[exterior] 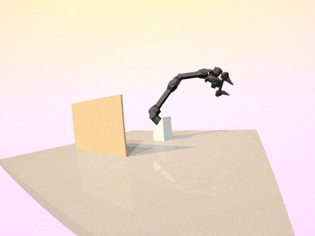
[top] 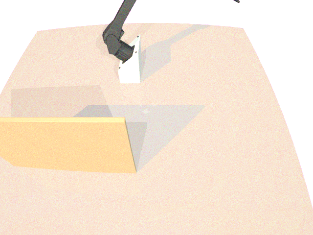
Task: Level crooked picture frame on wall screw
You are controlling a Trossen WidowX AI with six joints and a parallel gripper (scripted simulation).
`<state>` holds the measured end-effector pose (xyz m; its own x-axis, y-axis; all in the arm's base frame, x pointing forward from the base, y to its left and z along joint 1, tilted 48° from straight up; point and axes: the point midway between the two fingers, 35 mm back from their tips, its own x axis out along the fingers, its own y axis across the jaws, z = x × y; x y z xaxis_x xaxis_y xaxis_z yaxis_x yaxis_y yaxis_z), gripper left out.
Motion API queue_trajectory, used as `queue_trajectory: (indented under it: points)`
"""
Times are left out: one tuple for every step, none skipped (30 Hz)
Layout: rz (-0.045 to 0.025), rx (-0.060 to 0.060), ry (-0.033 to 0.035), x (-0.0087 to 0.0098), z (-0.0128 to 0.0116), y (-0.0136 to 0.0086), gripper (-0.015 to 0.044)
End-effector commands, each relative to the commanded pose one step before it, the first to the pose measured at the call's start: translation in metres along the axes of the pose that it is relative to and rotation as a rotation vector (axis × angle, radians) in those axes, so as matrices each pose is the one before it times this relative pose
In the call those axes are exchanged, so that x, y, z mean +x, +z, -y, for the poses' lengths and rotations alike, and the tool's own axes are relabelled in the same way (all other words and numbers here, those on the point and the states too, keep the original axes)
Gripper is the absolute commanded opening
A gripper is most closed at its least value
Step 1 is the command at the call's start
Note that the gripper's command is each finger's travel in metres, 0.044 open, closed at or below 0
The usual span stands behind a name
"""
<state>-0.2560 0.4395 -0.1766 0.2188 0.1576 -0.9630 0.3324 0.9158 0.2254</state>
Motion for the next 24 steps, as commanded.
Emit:
queue_trajectory:
  points:
    - [-0.00056, 0.0011, -0.00114, -0.00049, -0.00126, 0.00084, 0.0374]
    - [-0.00169, 0.0032, -0.00338, -0.00147, -0.00378, 0.00255, 0.0348]
    - [-0.00290, 0.0054, -0.00554, -0.00247, -0.00624, 0.00432, 0.0321]
    - [-0.00391, 0.0070, -0.00701, -0.00327, -0.00801, 0.00572, 0.0295]
    - [-0.00404, 0.0065, -0.00539, -0.00289, -0.00686, 0.00490, 0.0269]
    - [-0.00812, 0.0105, -0.00257, -0.00333, -0.00792, 0.00472, 0.0260]
    - [-0.01079, 0.0138, -0.00295, -0.00449, -0.01039, 0.00640, 0.0260]
    - [-0.01350, 0.0171, -0.00294, -0.00573, -0.01279, 0.00818, 0.0260]
    - [-0.01579, 0.0197, -0.00239, -0.00687, -0.01469, 0.00980, 0.0260]
    - [-0.01105, 0.0136, -0.00103, -0.00495, -0.01015, 0.00697, 0.0260]
    - [0.01542, -0.0169, -0.01839, -0.00168, 0.00720, 0.00503, 0.0260]
    - [0.01113, -0.0120, -0.01700, -0.00260, 0.00442, 0.00625, 0.0260]
    - [-0.00395, 0.0047, -0.00837, -0.00480, -0.00464, 0.00811, 0.0260]
    - [-0.01230, 0.0137, -0.00169, -0.00565, -0.00925, 0.00836, 0.0260]
    - [-0.01412, 0.0156, 0.00044, -0.00596, -0.01018, 0.00853, 0.0260]
    - [-0.01409, 0.0154, 0.00119, -0.00610, -0.01004, 0.00864, 0.0260]
    - [-0.01400, 0.0153, 0.00190, -0.00623, -0.00987, 0.00875, 0.0260]
    - [-0.01390, 0.0151, 0.00261, -0.00635, -0.00970, 0.00885, 0.0260]
    - [-0.01378, 0.0149, 0.00332, -0.00648, -0.00953, 0.00894, 0.0260]
    - [-0.01364, 0.0147, 0.00402, -0.00660, -0.00935, 0.00903, 0.0260]
    - [0.01254, -0.0062, 0.01105, -0.00665, -0.00630, 0.00957, 0.0260]
    - [0.00689, 0.0002, 0.01180, -0.00868, -0.00909, 0.01312, 0.0260]
    - [-0.00751, 0.0121, 0.00832, -0.00814, -0.00983, 0.01285, 0.0260]
    - [-0.01345, 0.0159, 0.00602, -0.00673, -0.00861, 0.01061, 0.0260]
